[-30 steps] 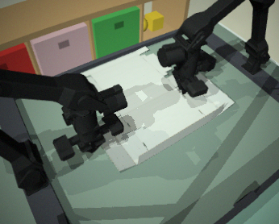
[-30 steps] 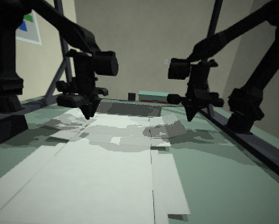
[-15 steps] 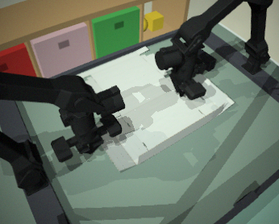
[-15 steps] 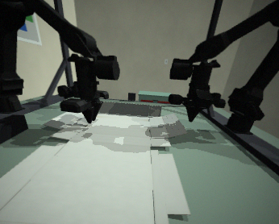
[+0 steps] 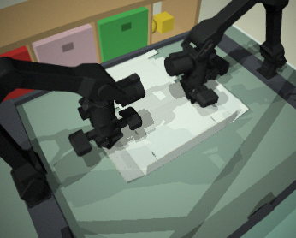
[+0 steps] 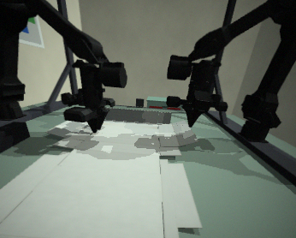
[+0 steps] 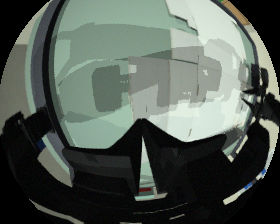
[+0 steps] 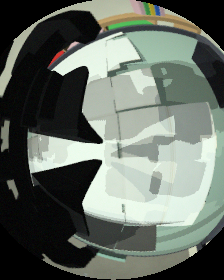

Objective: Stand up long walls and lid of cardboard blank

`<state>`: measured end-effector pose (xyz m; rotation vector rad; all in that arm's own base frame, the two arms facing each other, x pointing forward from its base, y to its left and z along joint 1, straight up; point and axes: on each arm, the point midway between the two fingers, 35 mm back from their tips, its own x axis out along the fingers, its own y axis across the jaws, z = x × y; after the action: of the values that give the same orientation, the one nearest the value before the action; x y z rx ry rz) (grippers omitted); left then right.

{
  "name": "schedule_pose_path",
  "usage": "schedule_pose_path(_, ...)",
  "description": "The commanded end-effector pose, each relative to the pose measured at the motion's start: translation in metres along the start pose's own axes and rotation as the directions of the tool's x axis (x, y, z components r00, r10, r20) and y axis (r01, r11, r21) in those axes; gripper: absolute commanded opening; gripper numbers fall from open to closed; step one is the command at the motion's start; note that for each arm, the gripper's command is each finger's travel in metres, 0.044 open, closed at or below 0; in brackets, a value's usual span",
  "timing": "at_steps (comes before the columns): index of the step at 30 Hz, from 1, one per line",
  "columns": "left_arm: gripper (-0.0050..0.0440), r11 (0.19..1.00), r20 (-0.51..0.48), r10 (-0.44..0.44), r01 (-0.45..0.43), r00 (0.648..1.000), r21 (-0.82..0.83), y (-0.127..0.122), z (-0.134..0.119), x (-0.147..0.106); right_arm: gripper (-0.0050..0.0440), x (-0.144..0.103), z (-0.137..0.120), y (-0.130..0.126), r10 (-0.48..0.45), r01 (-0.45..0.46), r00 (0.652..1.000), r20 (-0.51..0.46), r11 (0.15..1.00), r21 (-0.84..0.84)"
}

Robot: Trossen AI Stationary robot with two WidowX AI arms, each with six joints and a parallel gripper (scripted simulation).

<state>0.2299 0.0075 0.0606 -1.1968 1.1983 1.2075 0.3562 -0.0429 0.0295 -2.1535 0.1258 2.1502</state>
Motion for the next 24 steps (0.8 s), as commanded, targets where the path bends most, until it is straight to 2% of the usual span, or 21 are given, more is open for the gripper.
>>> schedule_pose_path(1,0.0000,1.000,0.000,-0.010,0.010,1.000,0.000,-0.053,0.021,-0.008,0.0095,-0.007,-0.004,0.000,-0.002,0.002,1.000,-0.025,1.000,-0.002)
schedule_pose_path(3,0.0000,1.000,0.000,-0.010,0.010,1.000,0.000,-0.053,0.021,-0.008,0.0095,-0.007,-0.004,0.000,-0.002,0.002,1.000,-0.025,1.000,-0.002)
schedule_pose_path(7,0.0000,1.000,0.000,-0.011,0.011,1.000,0.000,-0.068,0.030,-0.007,0.0095,-0.007,-0.004,0.000,-0.002,0.002,1.000,-0.025,1.000,-0.002)
schedule_pose_path(15,0.0000,1.000,0.000,-0.011,0.011,1.000,0.000,-0.069,0.030,-0.007,0.0095,-0.008,-0.004,0.000,0.000,0.000,1.000,-0.027,1.000,0.000)
schedule_pose_path(24,0.0000,1.000,0.000,-0.011,0.011,1.000,0.000,-0.069,0.030,-0.007,0.0095,0.003,-0.004,0.000,0.000,0.000,1.000,-0.027,1.000,0.000)
